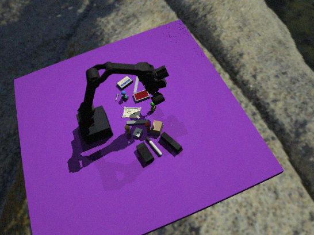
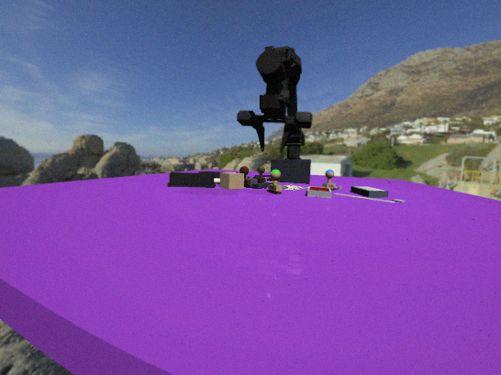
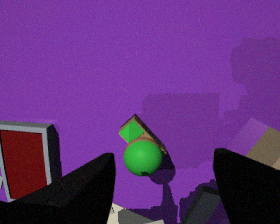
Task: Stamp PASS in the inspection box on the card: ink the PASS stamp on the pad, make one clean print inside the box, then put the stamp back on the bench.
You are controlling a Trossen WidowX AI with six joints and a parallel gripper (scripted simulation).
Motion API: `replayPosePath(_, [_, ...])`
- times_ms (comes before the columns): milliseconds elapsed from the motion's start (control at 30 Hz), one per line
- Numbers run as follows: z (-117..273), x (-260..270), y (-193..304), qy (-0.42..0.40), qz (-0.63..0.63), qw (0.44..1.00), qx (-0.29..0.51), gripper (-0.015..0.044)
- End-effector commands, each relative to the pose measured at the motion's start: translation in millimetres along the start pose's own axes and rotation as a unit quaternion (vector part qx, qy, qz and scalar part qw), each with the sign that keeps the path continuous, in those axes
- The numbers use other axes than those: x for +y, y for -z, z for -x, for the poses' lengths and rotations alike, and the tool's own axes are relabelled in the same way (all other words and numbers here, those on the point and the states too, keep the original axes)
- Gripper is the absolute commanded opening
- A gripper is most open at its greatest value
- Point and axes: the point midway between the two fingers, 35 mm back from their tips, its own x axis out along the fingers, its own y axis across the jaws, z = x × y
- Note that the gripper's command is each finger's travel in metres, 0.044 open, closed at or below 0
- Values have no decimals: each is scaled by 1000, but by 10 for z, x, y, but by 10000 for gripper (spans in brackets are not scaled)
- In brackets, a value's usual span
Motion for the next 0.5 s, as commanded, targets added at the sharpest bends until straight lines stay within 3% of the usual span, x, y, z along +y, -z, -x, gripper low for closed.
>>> replayPosePath(0, [-145, 56, 192, -15, -30, 998, 49, 220])
replayPosePath(467, [-284, 66, 195, -15, -30, 998, 49, 220])
